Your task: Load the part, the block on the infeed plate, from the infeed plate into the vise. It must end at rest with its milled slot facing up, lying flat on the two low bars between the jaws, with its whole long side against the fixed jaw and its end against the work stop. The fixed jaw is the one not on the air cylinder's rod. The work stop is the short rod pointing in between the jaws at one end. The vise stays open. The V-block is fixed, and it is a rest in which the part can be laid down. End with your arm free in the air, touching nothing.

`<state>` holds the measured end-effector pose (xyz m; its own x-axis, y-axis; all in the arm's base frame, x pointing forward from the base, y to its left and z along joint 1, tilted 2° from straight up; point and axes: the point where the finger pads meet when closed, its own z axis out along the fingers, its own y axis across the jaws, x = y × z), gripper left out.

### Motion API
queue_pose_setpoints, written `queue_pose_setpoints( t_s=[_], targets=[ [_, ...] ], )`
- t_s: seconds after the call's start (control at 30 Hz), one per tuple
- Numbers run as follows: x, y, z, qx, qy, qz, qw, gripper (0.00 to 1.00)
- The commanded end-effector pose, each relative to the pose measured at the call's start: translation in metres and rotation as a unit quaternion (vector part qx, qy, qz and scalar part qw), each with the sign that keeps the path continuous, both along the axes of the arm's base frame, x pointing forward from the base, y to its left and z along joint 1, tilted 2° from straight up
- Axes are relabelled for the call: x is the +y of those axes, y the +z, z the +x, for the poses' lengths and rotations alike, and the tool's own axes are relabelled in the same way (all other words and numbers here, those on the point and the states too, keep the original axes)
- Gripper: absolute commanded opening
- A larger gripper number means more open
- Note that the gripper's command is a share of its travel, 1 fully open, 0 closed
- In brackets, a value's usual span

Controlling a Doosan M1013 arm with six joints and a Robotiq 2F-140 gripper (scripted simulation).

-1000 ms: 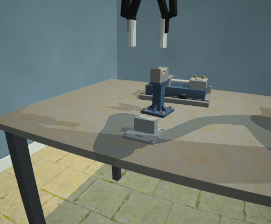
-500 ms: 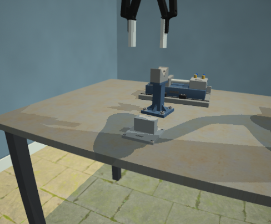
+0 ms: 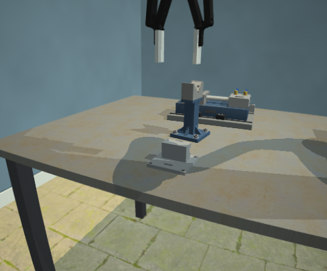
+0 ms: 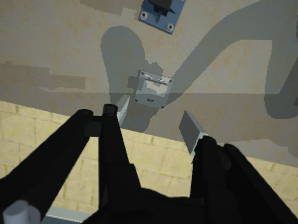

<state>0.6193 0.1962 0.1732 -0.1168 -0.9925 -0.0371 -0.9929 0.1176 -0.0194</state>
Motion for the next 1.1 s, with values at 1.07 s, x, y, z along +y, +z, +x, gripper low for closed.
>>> queue_pose_setpoints(
  t_s=[1.07],
  targets=[
    [0.001,-0.075,0.000,0.001,0.001,0.001,1.000,0.51]
  ],
)
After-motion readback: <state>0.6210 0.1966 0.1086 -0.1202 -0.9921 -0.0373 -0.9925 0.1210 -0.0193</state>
